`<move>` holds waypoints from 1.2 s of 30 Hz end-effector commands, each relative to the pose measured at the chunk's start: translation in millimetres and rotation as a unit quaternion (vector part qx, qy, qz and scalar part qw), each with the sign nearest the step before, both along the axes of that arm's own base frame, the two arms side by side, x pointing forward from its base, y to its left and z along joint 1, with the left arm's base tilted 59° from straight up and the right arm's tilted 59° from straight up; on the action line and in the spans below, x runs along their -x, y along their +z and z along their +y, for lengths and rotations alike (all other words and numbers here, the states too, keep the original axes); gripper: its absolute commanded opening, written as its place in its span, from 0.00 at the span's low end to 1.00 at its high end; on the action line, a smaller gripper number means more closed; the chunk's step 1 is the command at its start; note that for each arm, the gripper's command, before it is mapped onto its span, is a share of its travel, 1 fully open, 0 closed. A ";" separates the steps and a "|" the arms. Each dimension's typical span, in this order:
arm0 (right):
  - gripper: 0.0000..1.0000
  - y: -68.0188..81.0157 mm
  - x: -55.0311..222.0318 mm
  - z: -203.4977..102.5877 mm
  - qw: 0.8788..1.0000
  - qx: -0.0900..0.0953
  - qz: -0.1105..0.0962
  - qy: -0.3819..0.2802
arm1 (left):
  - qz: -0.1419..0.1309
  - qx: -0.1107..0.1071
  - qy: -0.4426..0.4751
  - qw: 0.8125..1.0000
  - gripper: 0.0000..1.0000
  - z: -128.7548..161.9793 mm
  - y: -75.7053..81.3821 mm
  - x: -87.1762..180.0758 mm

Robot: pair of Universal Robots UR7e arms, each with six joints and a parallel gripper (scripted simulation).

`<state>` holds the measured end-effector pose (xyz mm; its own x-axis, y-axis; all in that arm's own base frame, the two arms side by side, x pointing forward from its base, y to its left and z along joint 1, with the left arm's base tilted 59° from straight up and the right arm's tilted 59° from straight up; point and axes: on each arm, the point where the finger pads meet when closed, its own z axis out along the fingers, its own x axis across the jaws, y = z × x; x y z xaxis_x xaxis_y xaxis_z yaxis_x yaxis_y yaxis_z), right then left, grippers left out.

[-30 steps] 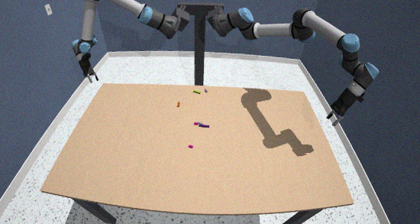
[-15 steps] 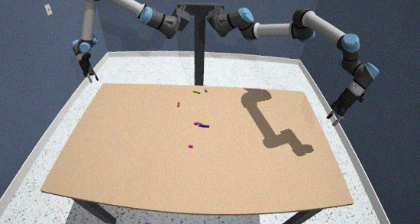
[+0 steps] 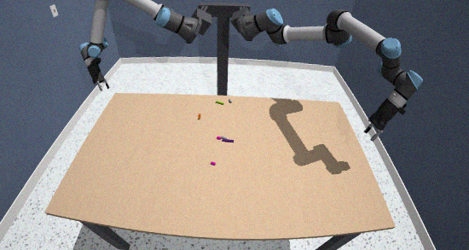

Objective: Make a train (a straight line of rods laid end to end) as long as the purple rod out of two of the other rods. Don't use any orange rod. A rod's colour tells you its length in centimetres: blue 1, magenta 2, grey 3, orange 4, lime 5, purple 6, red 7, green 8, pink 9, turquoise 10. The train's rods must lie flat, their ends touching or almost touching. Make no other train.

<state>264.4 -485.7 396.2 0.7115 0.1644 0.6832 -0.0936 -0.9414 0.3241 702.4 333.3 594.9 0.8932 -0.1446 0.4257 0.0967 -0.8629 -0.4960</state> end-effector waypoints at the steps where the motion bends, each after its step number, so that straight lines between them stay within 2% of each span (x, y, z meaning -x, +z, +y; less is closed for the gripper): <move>1: 1.00 12.3 12.5 7.7 1.000 0.014 0.005 -0.005 | -0.004 0.003 0.007 1.000 1.00 -1.8 -4.2 -2.7; 4: 1.00 15.7 16.4 10.1 1.000 0.018 0.007 -0.007 | -0.005 0.004 0.010 1.000 1.00 -2.2 -5.9 -3.6; 6: 1.00 23.4 25.3 15.9 1.000 0.027 0.011 -0.010 | -0.007 0.007 0.016 1.000 1.00 -3.1 -9.9 -5.8; 13: 1.00 56.2 69.1 46.2 0.997 0.070 0.032 -0.029 | -0.019 0.020 0.049 0.998 1.00 -8.3 -31.2 -16.7; 19: 1.00 84.6 118.9 84.8 0.990 0.115 0.057 -0.050 | -0.036 0.036 0.091 0.995 1.00 -15.9 -59.4 -29.7; 21: 1.00 84.6 118.9 84.8 0.990 0.115 0.057 -0.050 | -0.036 0.036 0.091 0.995 1.00 -15.9 -59.4 -29.7; 27: 1.00 105.5 173.7 131.7 0.980 0.162 0.086 -0.075 | -0.059 0.054 0.146 0.986 1.00 -27.0 -97.2 -44.8; 36: 1.00 116.9 244.4 198.1 0.961 0.220 0.127 -0.109 | -0.100 0.079 0.231 0.965 1.00 -47.0 -157.8 -63.8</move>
